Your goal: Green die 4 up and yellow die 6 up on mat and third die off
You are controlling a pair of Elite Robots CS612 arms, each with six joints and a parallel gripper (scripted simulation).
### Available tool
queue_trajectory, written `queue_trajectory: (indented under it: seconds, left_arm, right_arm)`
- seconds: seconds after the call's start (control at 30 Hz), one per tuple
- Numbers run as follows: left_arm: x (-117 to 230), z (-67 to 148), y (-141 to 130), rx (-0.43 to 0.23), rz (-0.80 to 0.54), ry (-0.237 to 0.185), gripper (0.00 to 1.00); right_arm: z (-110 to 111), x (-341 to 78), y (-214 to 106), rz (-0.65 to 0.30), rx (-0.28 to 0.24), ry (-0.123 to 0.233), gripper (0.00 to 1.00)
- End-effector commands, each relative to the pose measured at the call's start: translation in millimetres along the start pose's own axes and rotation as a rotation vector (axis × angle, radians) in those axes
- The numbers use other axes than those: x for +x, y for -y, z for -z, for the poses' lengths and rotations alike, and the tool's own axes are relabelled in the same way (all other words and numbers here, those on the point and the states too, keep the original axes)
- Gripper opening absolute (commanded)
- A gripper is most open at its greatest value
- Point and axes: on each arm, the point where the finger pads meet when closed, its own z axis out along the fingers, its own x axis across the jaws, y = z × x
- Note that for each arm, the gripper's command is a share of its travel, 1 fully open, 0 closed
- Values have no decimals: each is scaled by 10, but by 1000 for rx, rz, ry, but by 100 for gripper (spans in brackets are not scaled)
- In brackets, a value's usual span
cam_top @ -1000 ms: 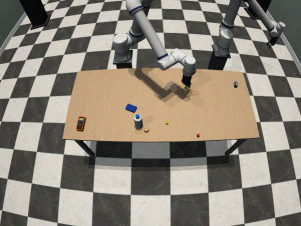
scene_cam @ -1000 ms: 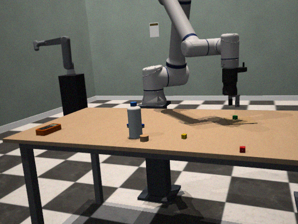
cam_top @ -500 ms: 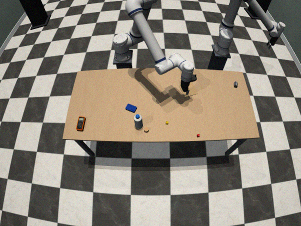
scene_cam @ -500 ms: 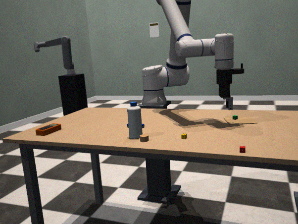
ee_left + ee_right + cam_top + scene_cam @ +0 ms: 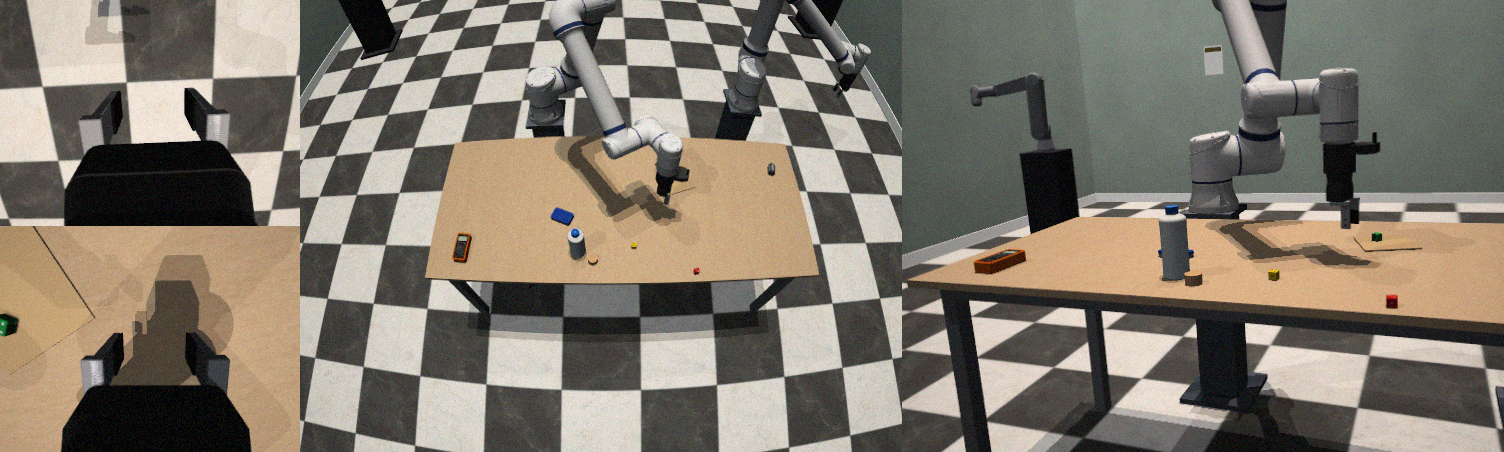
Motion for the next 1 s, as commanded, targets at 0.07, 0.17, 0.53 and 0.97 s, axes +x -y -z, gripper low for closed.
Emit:
queue_trajectory:
  seconds: [0.07,0.17,0.53,0.97]
  left_arm:
    - [-1,7,-5,-1,0,0,100]
    - [-1,7,-5,-1,0,0,100]
    - [-1,7,-5,-1,0,0,100]
    - [-1,7,-5,-1,0,0,100]
  right_arm:
    - [11,272,-51,-177,0,-2,100]
    - [10,432,-97,-281,0,-2,100]
    - [3,1032,-322,-681,0,-3,100]
    - [-6,1625,-630,-1098,1,-2,100]
